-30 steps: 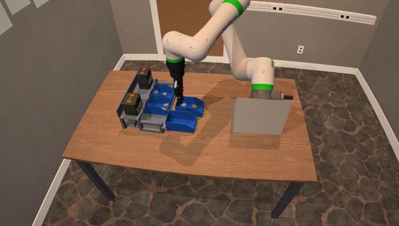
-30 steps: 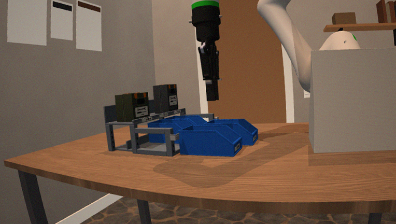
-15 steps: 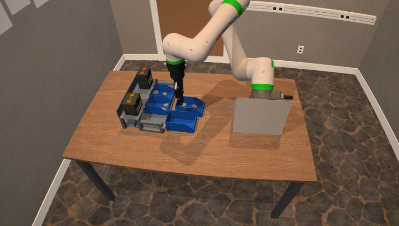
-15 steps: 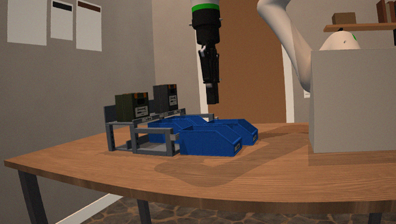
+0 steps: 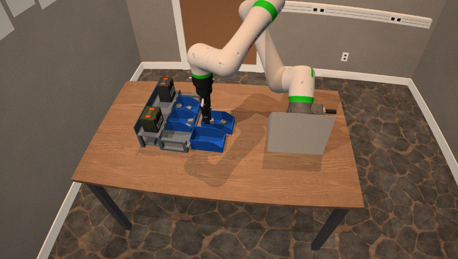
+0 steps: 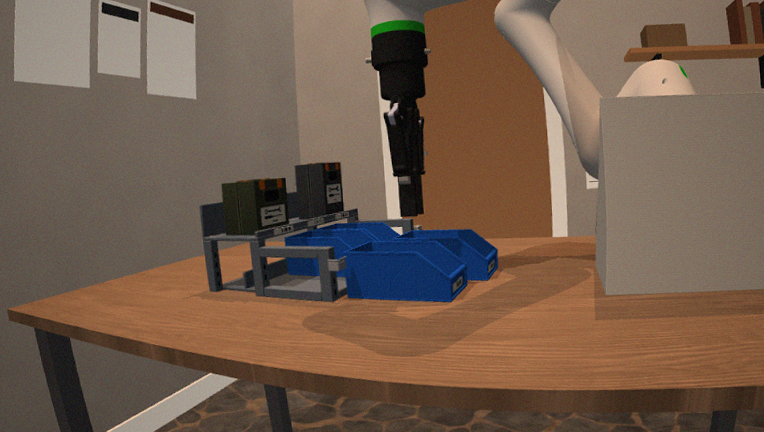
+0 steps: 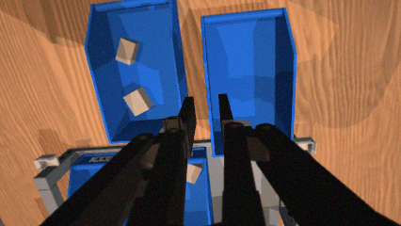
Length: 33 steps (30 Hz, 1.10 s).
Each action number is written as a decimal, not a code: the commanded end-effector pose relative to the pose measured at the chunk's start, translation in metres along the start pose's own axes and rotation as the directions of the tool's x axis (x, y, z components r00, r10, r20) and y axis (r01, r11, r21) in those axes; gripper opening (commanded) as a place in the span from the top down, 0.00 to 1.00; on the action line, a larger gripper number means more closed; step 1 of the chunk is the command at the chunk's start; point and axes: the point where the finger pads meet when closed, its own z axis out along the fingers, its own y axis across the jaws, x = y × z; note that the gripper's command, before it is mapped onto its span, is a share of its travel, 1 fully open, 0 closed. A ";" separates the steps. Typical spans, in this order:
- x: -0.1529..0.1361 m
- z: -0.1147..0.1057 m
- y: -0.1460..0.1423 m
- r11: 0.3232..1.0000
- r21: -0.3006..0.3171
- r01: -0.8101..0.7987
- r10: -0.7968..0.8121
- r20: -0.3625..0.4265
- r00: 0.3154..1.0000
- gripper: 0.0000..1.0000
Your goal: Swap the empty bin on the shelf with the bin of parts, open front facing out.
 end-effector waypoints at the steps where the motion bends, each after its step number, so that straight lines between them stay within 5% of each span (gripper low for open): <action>1: -0.001 0.005 0.000 1.000 -0.001 0.000 0.000 0.002 1.000 0.76; 33: -0.001 0.031 0.001 1.000 -0.001 0.000 0.000 0.002 1.000 0.76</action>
